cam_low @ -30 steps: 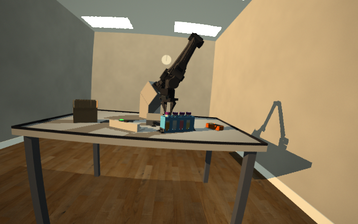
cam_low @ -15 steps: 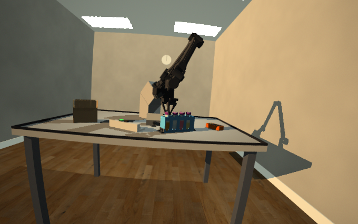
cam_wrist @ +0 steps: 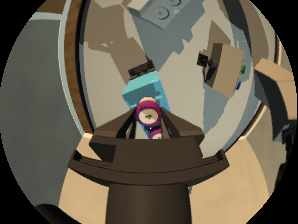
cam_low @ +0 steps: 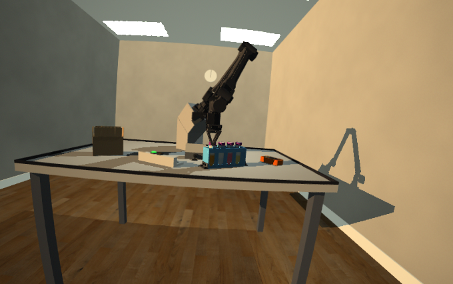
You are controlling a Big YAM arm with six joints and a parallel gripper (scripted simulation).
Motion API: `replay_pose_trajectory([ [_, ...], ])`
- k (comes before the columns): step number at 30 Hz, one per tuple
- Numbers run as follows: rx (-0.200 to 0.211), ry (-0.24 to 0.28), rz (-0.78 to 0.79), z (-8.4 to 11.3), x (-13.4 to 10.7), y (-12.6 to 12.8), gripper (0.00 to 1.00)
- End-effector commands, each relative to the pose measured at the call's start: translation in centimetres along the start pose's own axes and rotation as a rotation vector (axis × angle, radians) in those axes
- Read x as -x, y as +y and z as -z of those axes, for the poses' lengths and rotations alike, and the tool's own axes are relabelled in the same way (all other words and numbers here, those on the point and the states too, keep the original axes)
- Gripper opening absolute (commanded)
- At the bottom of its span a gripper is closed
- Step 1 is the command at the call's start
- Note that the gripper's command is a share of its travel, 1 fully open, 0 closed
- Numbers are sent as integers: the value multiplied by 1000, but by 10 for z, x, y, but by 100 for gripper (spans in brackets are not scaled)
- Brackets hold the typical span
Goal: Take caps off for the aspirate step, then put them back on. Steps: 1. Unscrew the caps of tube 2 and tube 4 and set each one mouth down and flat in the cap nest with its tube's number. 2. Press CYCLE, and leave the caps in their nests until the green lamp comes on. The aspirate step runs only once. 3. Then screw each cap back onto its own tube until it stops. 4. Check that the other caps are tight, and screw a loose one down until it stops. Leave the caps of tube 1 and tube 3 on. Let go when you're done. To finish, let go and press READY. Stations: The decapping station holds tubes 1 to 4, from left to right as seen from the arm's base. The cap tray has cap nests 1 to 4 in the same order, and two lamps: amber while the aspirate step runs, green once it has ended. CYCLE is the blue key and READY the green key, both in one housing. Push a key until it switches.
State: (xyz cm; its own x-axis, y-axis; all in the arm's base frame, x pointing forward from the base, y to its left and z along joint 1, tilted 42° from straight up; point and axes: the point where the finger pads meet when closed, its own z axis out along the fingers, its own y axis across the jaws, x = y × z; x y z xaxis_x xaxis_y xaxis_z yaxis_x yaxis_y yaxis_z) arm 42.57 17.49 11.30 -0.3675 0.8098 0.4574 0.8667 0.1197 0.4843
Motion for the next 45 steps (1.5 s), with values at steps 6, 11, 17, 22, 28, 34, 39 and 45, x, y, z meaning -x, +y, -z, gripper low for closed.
replay_pose_trajectory([
  [6, 21, 5, -93, 5, -4, 9, 49],
  [11, 21, 5, -93, 5, -4, 9, 49],
  [17, 21, 5, -93, 5, -4, 9, 49],
  [22, 35, 9, 252, 8, -11, 11, 49],
  [28, 21, 7, 424, 5, -8, 7, 49],
  [34, 22, -3, 657, 5, -4, 9, 49],
  [39, 22, 1, 894, 5, -8, 8, 49],
  [45, 23, 0, 1091, 5, -8, 8, 49],
])
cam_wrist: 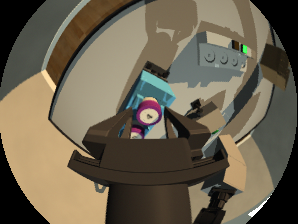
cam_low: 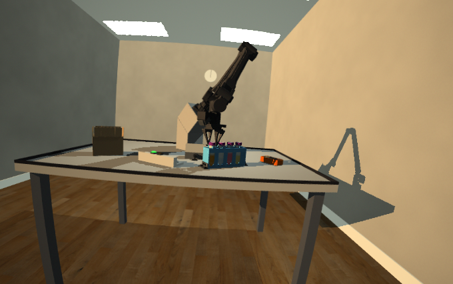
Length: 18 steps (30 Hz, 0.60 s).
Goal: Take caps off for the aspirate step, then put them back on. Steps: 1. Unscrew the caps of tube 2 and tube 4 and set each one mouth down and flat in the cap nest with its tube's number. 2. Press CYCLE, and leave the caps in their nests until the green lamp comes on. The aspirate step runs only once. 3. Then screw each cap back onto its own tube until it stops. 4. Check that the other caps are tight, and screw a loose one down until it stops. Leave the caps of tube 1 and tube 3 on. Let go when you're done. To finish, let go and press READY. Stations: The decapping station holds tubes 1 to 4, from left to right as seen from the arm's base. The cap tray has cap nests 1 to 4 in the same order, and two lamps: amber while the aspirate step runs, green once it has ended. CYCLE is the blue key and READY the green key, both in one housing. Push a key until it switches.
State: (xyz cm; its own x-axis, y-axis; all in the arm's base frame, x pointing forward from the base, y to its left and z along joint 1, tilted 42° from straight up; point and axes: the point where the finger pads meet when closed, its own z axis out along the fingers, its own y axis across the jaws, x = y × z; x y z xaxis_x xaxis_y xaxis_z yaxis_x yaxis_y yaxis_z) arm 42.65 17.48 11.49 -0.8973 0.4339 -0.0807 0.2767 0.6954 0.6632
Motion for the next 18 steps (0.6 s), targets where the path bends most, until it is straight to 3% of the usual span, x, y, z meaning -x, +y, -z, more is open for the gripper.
replay_pose_trajectory([
  [1, 18, -4, 281, 4, 0, 10, 49],
  [13, 17, -8, 773, 4, 0, 10, 49],
  [16, 18, -8, 803, 4, 0, 10, 49],
  [18, 17, -10, 952, 4, -1, 9, 49],
])
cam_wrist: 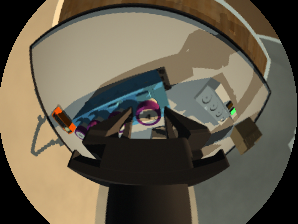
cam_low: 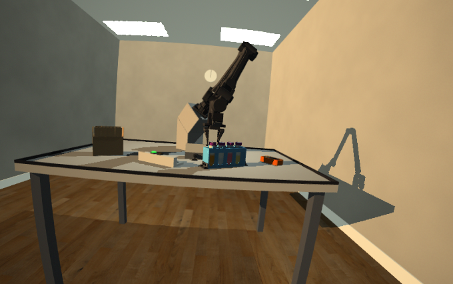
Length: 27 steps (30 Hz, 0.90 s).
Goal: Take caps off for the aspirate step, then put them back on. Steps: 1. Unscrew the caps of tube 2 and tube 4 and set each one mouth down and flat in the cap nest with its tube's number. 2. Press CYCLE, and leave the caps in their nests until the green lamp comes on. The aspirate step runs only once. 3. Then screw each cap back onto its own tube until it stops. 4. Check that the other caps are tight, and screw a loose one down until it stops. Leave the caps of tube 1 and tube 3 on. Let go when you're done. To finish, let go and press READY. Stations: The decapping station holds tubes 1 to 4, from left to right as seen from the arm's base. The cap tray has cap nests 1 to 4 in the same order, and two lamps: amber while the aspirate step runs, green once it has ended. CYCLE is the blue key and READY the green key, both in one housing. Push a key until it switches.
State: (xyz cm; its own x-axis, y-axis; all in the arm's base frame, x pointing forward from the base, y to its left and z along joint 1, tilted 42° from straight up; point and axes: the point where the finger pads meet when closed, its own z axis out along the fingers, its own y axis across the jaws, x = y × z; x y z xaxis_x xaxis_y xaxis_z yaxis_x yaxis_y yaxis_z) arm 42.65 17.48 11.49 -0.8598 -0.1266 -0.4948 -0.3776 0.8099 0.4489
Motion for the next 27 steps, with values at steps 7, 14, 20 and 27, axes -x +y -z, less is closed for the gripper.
replay_pose_trajectory([
  [7, 9, -24, 512, 6, 8, 9, 49],
  [14, 8, -22, 760, 5, 6, 9, 49],
  [20, 6, -22, 1010, 5, 4, 9, 49],
  [27, 6, -22, 1077, 4, 4, 9, 49],
])
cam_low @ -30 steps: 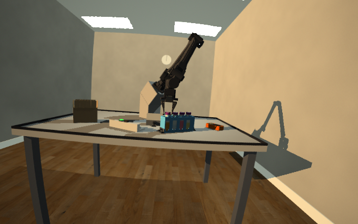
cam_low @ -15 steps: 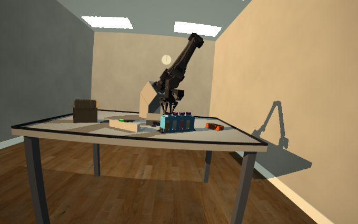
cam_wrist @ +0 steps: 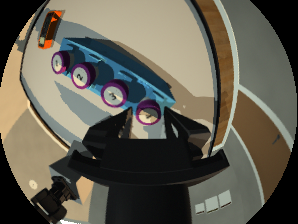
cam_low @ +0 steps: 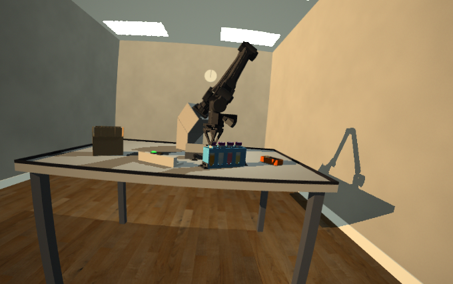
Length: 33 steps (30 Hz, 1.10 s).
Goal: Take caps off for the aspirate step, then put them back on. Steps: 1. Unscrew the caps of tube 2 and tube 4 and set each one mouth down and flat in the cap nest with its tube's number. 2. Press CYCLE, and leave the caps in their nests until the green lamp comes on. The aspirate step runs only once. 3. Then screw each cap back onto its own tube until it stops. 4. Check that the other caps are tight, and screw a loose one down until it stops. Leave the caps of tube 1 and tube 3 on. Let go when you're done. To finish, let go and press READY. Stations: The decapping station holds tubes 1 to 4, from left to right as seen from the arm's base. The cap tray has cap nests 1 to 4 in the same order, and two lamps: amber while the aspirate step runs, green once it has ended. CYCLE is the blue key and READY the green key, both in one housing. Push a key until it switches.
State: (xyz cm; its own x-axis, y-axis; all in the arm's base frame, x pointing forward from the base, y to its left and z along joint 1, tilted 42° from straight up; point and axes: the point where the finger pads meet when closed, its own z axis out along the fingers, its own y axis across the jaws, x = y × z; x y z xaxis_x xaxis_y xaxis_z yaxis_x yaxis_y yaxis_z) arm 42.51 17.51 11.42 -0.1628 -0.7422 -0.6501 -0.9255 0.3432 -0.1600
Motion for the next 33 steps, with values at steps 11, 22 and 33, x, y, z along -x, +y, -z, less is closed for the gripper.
replay_pose_trajectory([
  [11, -12, -11, 75, 4, 6, -5, 0],
  [22, -4, -15, -29, 3, 9, 0, 0],
  [33, -1, -17, -576, 2, 9, 0, 0],
])
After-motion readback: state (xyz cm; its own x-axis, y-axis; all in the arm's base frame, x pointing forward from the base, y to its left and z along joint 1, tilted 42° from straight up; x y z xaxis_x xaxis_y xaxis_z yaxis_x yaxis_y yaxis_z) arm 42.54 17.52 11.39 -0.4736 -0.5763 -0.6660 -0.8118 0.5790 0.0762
